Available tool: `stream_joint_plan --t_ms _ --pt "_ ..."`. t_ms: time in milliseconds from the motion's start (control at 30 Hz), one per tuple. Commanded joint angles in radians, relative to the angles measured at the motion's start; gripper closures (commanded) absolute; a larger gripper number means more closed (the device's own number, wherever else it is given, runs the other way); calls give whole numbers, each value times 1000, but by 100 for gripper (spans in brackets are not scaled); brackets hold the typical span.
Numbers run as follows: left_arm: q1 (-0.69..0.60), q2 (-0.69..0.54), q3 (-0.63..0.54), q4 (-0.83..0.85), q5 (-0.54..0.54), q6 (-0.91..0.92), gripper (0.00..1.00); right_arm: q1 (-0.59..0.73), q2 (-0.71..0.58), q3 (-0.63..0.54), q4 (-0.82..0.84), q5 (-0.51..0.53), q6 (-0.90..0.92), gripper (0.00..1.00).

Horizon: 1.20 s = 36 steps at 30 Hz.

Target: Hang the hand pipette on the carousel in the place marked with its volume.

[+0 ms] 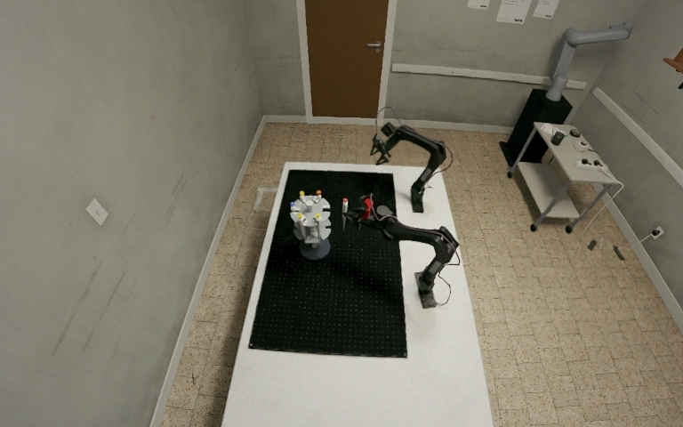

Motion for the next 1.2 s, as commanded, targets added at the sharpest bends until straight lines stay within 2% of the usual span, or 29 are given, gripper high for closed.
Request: stream_joint_plan --t_ms 0,100,1167 --pt "0 -34 33 33 0 -4 88 -9 6 20 8 -16 -6 0" --pt "-2 -28 -10 46 -1 -4 88 -9 6 20 8 -16 -6 0" --pt "-2 -28 -10 46 -1 -4 88 -9 6 20 8 -16 -6 0"
